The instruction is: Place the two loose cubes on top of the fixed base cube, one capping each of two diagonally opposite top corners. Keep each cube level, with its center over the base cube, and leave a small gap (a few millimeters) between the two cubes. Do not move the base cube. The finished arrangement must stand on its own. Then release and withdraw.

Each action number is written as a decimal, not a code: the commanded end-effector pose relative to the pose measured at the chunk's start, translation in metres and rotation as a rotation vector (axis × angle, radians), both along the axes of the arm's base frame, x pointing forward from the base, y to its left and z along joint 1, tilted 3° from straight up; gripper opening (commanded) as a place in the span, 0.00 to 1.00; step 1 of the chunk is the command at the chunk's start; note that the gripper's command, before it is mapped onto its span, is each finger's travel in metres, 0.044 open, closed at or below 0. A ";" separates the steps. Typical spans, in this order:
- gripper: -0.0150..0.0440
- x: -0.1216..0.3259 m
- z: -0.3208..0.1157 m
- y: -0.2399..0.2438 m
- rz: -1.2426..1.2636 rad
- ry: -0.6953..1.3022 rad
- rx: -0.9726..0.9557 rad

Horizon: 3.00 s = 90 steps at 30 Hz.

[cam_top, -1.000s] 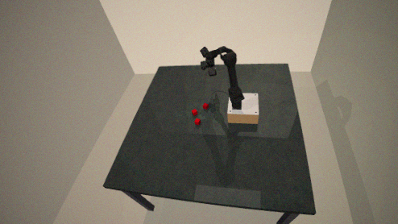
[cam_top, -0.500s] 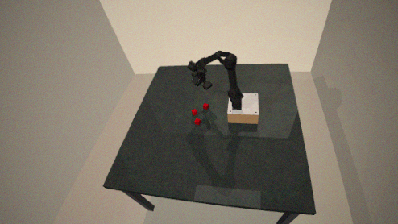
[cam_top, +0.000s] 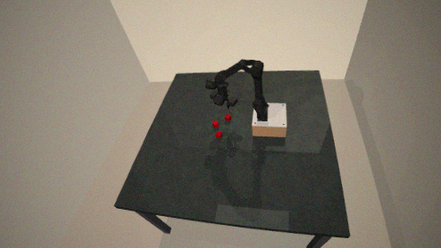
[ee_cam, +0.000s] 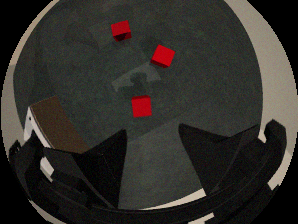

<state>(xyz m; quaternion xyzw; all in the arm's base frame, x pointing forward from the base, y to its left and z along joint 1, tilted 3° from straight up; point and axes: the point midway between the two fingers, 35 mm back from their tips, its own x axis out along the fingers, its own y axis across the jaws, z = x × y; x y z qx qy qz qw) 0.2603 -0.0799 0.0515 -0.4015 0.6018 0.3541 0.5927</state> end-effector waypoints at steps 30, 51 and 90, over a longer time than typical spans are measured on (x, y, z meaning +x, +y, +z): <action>0.70 -0.006 -0.094 -0.001 0.009 0.024 0.013; 0.43 -0.005 -0.097 -0.002 0.009 0.024 0.012; 0.43 -0.002 0.005 0.007 -0.062 0.019 0.014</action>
